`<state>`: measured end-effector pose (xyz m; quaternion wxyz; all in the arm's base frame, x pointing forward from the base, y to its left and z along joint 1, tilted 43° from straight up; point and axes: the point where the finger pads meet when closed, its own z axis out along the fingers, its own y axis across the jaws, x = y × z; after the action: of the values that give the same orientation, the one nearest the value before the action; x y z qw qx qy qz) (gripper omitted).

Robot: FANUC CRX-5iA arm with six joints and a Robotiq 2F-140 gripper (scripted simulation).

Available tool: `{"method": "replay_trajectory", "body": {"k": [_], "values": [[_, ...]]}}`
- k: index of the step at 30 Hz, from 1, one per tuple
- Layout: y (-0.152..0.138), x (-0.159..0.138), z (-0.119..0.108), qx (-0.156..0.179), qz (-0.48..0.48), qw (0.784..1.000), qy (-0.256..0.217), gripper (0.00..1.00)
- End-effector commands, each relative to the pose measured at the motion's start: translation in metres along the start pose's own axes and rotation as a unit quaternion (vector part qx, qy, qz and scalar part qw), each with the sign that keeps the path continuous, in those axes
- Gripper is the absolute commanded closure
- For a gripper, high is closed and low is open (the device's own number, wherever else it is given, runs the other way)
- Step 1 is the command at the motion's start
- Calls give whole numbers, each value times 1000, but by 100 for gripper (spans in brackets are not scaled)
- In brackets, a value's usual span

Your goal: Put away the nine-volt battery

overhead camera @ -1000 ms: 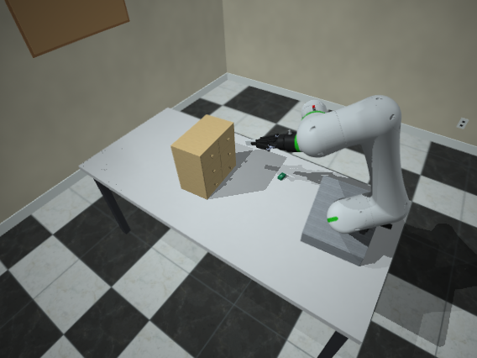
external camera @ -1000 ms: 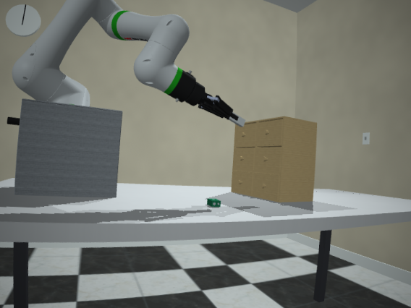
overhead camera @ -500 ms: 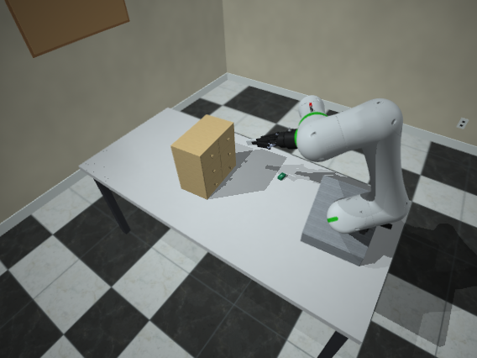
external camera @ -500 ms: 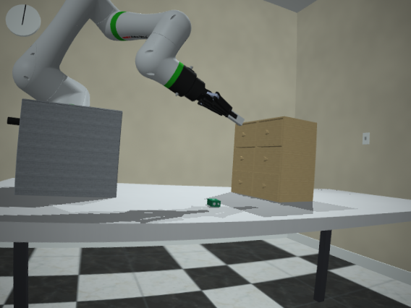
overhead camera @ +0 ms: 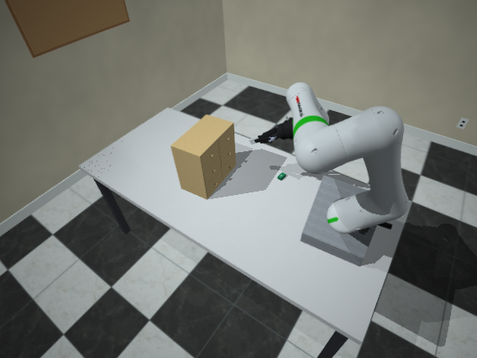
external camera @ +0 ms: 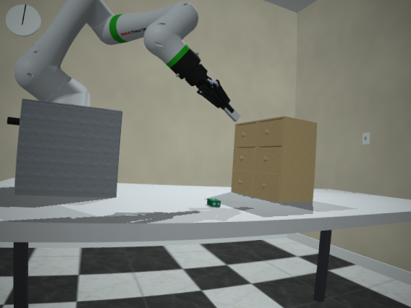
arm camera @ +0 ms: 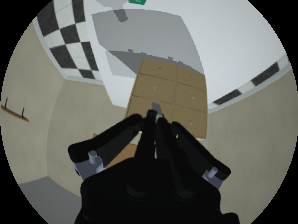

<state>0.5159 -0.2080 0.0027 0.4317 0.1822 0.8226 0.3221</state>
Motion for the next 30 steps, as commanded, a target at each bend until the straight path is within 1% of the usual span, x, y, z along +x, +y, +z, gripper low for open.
{"method": "replay_trajectory", "body": {"k": [1,8,15,17,24,30], "values": [[0,-2,-8,0,0,1000,30,100],[0,-6,-32,1,0,991,133,100],[0,-10,-61,0,0,966,259,100],[0,-10,-61,0,0,966,259,100],[0,-14,-86,1,0,933,359,100],[0,-16,-100,1,0,909,417,100]]}}
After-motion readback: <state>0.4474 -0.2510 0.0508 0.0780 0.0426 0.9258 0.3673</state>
